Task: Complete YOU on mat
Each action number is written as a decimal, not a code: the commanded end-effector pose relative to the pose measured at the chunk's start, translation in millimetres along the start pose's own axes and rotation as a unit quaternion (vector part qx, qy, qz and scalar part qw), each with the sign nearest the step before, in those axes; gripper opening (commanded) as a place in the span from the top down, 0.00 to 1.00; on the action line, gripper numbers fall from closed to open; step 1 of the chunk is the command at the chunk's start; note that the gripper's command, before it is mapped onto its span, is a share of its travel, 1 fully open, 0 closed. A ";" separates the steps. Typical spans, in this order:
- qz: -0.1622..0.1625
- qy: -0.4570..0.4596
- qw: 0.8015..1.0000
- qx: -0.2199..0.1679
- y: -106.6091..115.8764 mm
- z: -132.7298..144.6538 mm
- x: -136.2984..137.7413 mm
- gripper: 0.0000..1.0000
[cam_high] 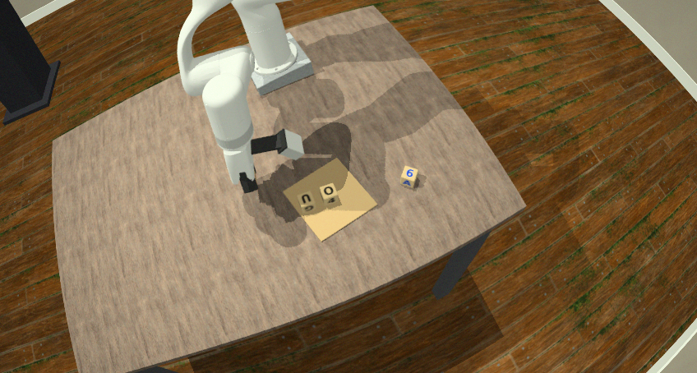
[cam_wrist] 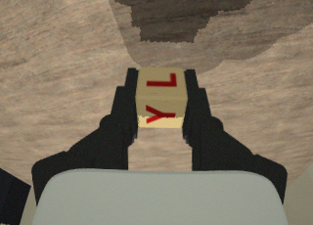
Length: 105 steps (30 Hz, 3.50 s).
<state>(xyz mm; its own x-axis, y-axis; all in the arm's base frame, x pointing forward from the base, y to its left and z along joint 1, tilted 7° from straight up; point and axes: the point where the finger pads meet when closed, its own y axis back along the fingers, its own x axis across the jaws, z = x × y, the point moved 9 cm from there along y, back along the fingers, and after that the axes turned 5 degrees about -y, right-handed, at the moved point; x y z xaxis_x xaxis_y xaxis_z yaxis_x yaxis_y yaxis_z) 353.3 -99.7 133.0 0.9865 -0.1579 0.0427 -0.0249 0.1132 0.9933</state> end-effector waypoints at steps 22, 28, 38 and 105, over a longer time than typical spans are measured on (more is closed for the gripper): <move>-0.001 0.008 1.000 0.000 57.9 0.2 0.0 0.73; -0.001 0.069 0.998 0.001 58.1 -6.6 2.7 0.73; -0.001 0.177 0.984 0.001 58.6 -18.9 7.2 0.73; 0.001 0.765 0.644 0.003 61.1 -103.2 25.0 0.73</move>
<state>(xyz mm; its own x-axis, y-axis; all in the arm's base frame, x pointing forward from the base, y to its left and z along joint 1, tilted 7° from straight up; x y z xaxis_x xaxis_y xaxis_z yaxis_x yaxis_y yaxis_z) 389.9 -2.0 182.8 0.1104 0.9874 -0.1135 -0.0210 0.1165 0.9930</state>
